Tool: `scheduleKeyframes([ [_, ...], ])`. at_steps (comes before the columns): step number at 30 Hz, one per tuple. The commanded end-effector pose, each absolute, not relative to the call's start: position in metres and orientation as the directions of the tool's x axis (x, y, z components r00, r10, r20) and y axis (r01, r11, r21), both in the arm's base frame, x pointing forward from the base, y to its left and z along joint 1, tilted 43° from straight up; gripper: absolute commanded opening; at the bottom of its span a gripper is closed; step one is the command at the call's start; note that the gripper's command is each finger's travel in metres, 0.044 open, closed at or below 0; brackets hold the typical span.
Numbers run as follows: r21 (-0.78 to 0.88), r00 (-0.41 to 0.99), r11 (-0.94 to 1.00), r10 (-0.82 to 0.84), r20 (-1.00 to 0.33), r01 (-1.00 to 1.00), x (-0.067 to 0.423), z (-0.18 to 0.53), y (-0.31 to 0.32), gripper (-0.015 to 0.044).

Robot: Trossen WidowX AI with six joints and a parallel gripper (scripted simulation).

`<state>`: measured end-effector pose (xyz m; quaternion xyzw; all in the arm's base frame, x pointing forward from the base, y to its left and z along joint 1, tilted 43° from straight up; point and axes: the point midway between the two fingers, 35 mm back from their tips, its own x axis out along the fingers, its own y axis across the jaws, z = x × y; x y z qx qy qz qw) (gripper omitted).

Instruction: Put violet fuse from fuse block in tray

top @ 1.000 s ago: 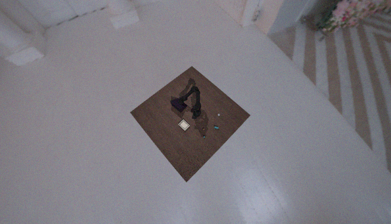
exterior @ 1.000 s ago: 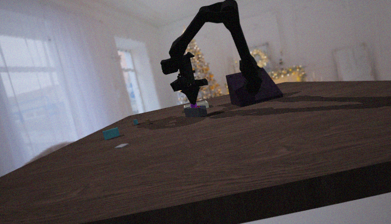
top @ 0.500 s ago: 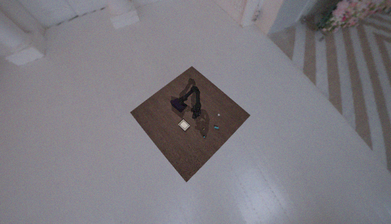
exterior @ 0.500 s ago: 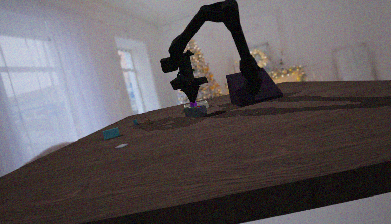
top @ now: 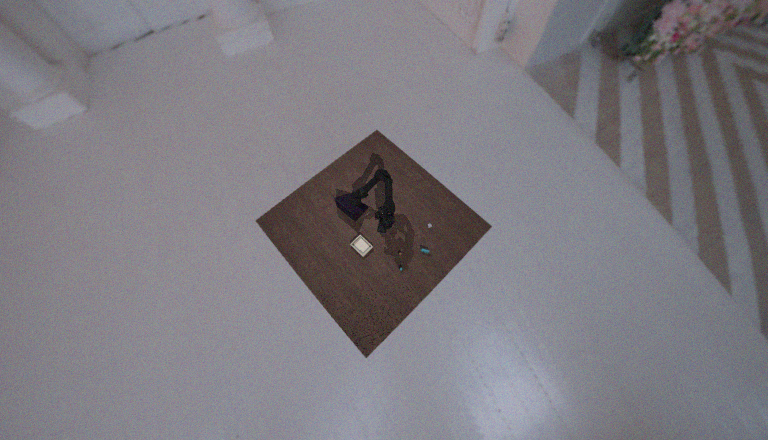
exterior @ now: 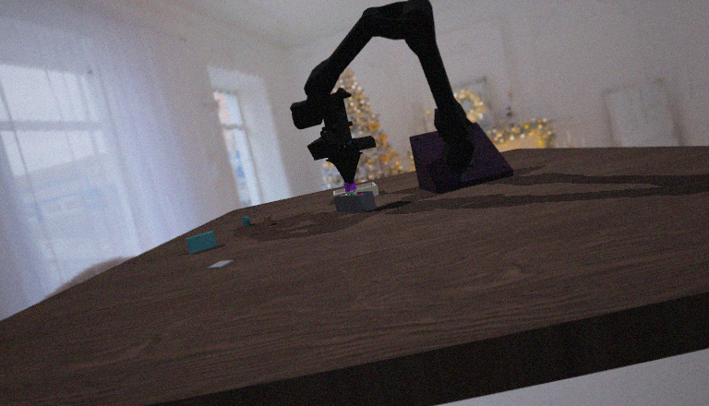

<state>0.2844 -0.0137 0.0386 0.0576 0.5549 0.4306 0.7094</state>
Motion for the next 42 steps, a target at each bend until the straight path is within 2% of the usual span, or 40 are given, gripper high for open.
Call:
scheduleKeyframes([
  [1, 0.556, 0.012, 0.621, 0.673, -0.740, -0.552, 0.284, 0.040, -0.015, 0.0000],
  [26, 0.557, 0.011, 0.622, 0.673, -0.740, -0.551, 0.284, 0.059, -0.034, 0.0000],
  [42, 0.543, 0.015, 0.636, 0.656, -0.754, -0.548, 0.293, 0.006, -0.107, 0.0000],
])
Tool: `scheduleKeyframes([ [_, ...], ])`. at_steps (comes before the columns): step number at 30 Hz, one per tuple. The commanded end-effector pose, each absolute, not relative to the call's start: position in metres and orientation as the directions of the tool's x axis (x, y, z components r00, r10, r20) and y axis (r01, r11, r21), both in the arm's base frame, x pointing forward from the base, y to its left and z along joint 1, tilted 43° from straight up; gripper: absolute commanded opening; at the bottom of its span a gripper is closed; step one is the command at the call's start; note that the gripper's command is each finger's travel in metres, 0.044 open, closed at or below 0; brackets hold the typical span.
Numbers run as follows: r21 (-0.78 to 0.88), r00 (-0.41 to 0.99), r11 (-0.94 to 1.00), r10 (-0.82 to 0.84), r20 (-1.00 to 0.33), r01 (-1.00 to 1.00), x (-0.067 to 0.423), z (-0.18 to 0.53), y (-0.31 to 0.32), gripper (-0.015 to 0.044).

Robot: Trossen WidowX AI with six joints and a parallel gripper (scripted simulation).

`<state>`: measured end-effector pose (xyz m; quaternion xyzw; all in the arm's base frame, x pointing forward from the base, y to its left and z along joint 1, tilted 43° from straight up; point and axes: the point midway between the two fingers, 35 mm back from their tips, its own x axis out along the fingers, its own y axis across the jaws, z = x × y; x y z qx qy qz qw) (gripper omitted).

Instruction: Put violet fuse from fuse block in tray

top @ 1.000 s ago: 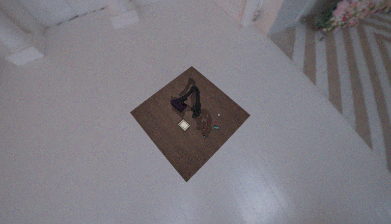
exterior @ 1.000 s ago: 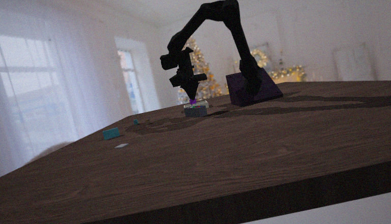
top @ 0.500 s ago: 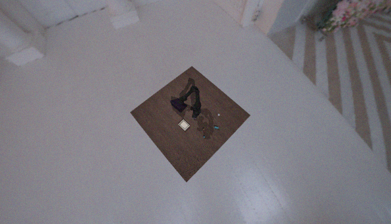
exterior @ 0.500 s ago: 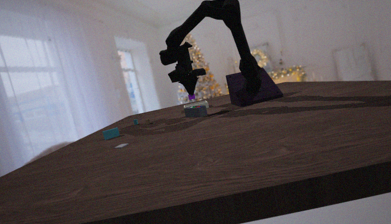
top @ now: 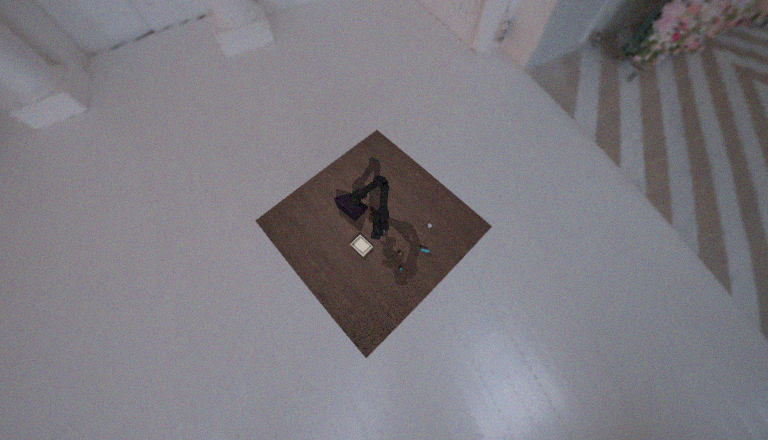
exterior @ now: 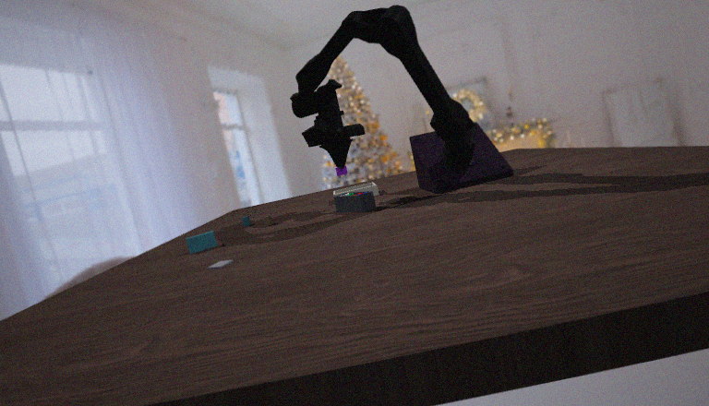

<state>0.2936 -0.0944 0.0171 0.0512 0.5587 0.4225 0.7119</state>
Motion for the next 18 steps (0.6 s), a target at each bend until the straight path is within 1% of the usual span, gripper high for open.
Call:
scheduleKeyframes([
  [1, 0.542, 0.015, 0.637, 0.656, -0.755, -0.548, 0.293, 0.003, -0.111, 0.0000],
  [18, 0.544, 0.013, 0.633, 0.658, -0.753, -0.551, 0.271, -0.069, -0.185, 0.0000],
])
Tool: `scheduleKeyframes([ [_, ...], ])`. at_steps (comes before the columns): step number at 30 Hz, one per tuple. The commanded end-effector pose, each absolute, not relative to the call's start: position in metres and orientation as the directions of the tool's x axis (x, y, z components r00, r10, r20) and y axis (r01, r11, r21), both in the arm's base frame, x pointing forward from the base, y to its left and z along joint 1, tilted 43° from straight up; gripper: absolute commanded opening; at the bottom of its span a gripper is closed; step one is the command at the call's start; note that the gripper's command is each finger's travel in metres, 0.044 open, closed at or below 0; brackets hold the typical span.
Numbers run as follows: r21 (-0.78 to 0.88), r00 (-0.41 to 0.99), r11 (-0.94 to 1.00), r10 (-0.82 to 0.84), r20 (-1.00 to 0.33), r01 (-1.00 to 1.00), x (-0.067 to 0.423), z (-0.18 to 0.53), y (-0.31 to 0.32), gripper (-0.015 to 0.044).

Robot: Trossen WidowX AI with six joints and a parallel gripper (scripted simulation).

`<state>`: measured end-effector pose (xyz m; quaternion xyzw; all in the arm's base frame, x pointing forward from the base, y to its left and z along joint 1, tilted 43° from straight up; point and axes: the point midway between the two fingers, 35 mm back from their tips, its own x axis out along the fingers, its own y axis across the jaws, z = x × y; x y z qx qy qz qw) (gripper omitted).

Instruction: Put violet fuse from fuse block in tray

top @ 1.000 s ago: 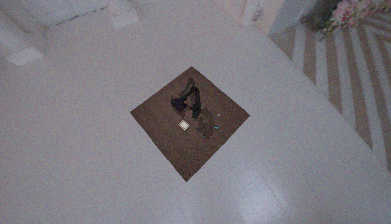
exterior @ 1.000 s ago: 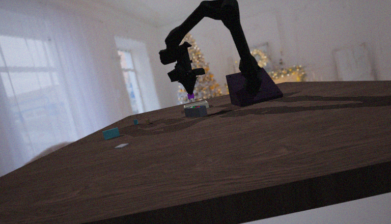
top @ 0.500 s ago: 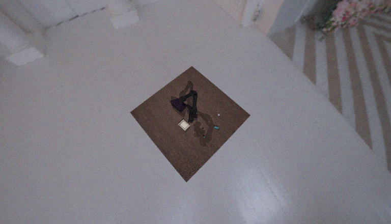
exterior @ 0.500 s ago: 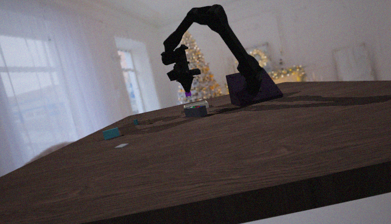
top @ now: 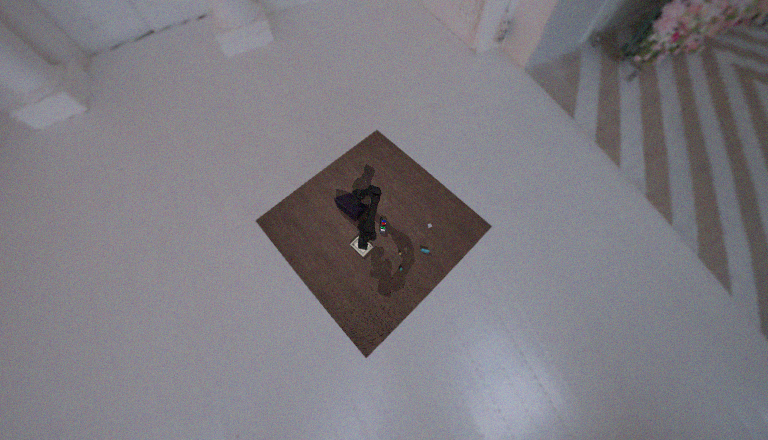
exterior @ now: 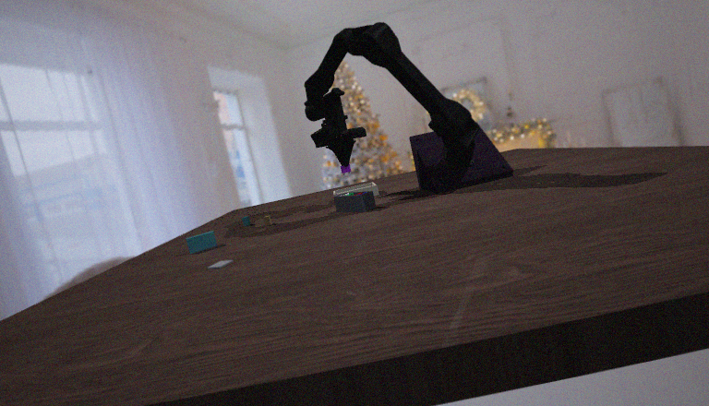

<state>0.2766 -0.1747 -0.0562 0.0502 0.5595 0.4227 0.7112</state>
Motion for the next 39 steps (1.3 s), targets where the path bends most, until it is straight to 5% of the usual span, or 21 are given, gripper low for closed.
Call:
scheduleKeyframes([
  [1, 0.544, 0.013, 0.632, 0.659, -0.752, -0.551, 0.269, -0.074, -0.189, 0.0000],
  [34, 0.546, 0.014, 0.629, 0.662, -0.749, -0.553, 0.264, -0.115, -0.171, 0.0000],
  [39, 0.542, 0.012, 0.628, 0.660, -0.751, -0.559, 0.264, -0.113, -0.174, 0.0131],
])
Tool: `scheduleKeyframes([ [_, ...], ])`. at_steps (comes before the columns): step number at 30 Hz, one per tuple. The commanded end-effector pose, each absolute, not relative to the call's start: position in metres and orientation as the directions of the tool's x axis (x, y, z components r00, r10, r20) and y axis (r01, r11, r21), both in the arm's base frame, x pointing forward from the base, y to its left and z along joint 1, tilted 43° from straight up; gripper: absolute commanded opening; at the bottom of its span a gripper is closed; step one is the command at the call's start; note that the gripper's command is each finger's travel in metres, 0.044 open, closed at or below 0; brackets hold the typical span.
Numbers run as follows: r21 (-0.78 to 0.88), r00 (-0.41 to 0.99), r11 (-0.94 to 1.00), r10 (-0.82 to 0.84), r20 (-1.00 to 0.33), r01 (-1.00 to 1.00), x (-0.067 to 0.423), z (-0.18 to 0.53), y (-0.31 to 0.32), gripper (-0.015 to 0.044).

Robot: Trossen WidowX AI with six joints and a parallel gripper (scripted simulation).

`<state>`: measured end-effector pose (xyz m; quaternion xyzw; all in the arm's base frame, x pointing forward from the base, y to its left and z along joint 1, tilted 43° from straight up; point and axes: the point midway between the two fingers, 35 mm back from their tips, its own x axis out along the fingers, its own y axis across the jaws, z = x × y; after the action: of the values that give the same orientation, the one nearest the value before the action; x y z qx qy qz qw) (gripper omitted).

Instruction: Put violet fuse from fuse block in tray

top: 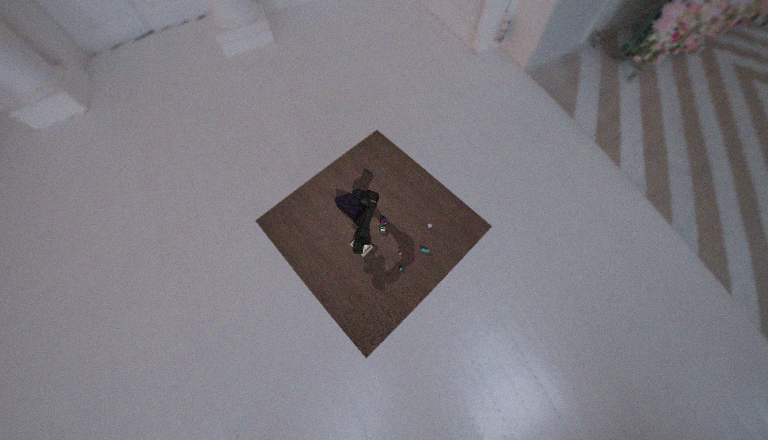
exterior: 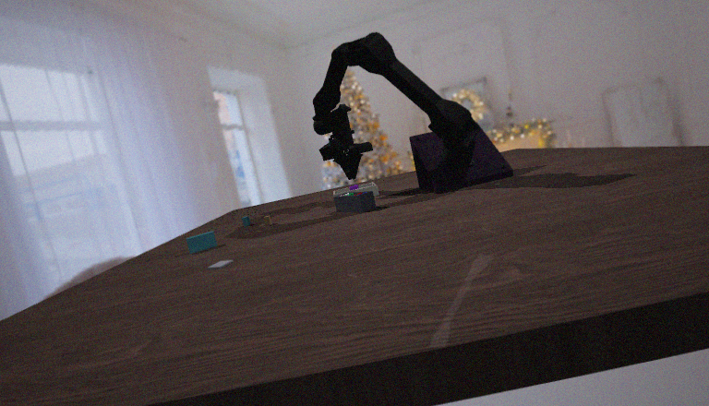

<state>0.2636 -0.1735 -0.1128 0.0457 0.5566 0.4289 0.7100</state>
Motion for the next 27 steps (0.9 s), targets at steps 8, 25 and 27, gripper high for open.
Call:
scheduleKeyframes([
  [8, 0.542, 0.012, 0.628, 0.660, -0.751, -0.558, 0.264, -0.110, -0.176, 0.0330],
  [25, 0.546, 0.017, 0.634, 0.661, -0.750, -0.547, 0.263, -0.085, -0.198, 0.0330],
  [27, 0.546, 0.017, 0.634, 0.661, -0.750, -0.547, 0.263, -0.085, -0.198, 0.0330],
])
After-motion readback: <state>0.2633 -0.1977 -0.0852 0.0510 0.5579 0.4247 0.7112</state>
